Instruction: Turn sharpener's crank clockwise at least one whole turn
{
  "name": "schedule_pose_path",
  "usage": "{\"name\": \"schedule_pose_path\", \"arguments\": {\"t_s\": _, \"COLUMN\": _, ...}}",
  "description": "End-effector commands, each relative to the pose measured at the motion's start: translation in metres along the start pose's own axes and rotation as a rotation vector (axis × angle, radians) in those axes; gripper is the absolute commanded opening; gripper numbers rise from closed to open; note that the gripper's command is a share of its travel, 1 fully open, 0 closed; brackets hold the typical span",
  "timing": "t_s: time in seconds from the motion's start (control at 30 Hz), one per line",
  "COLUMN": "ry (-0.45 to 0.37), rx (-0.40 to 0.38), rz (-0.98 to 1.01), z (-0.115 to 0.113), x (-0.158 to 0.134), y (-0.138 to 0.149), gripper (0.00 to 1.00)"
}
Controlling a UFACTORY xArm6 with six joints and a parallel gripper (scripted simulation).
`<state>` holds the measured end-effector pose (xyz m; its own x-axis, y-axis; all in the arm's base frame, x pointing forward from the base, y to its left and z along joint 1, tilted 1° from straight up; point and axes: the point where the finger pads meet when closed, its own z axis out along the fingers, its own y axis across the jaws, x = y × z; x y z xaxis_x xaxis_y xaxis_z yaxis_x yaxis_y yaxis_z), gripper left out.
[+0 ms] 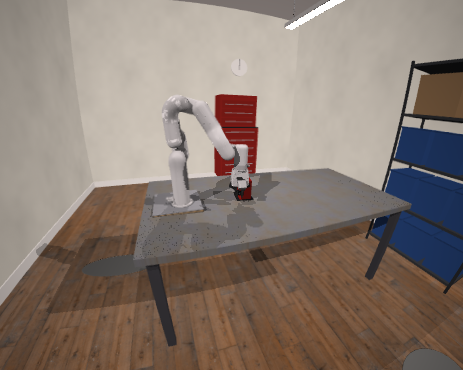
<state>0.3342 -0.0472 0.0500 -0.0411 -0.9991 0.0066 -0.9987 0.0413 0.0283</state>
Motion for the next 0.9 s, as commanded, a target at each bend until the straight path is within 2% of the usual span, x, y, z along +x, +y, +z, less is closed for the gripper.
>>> {"name": "schedule_pose_path", "arguments": {"t_s": 0.0, "ry": 0.000, "rx": 0.004, "rz": 0.000, "z": -0.002, "x": 0.000, "y": -0.001, "gripper": 0.00}}
{"name": "schedule_pose_path", "arguments": {"t_s": 0.53, "ry": 0.000, "rx": 0.004, "rz": 0.000, "z": -0.020, "x": 0.000, "y": -0.002, "gripper": 0.00}}
{"name": "schedule_pose_path", "arguments": {"t_s": 0.87, "ry": 0.000, "rx": 0.004, "rz": 0.000, "z": -0.043, "x": 0.000, "y": -0.012, "gripper": 0.00}}
